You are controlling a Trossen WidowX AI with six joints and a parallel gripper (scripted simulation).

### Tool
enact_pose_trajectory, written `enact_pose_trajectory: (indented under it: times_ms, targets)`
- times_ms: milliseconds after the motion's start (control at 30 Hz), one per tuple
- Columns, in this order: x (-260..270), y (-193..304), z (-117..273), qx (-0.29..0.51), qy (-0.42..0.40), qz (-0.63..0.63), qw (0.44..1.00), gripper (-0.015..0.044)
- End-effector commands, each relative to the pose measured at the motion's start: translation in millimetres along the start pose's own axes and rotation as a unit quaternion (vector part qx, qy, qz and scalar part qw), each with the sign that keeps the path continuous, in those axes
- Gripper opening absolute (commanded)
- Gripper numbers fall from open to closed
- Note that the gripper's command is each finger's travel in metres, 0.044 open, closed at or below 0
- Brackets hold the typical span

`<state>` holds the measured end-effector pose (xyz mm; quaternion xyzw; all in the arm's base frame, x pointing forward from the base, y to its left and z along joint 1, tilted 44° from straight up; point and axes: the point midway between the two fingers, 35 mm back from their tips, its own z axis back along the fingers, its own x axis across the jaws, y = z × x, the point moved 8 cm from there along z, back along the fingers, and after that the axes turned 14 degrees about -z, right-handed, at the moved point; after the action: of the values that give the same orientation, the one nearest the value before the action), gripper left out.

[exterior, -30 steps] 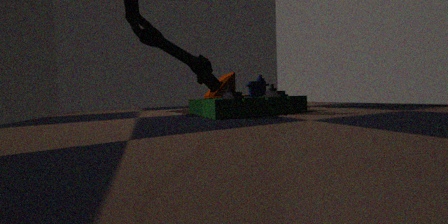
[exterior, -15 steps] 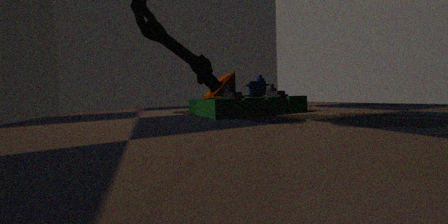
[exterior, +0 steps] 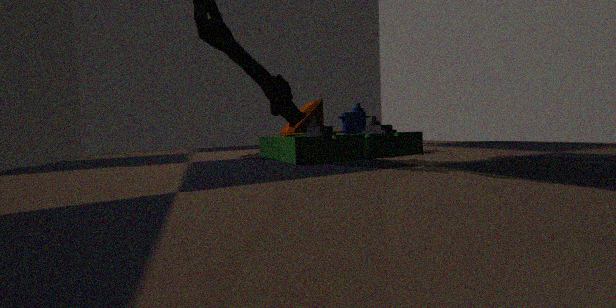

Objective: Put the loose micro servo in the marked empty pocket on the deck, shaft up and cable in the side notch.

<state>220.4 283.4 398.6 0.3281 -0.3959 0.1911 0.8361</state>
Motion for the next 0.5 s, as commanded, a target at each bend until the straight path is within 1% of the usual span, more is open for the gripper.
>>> enact_pose_trajectory:
  times_ms: [0,233,467]
  targets:
    - [-24.5,-16.1,-24.9,-0.055,0.05,-0.041,0.996,0.044]
    - [-62.7,-40.0,-54.1,-0.14,0.114,-0.094,0.979,0.044]
    - [-103.0,-65.2,-75.1,-0.232,0.169,-0.137,0.948,0.044]
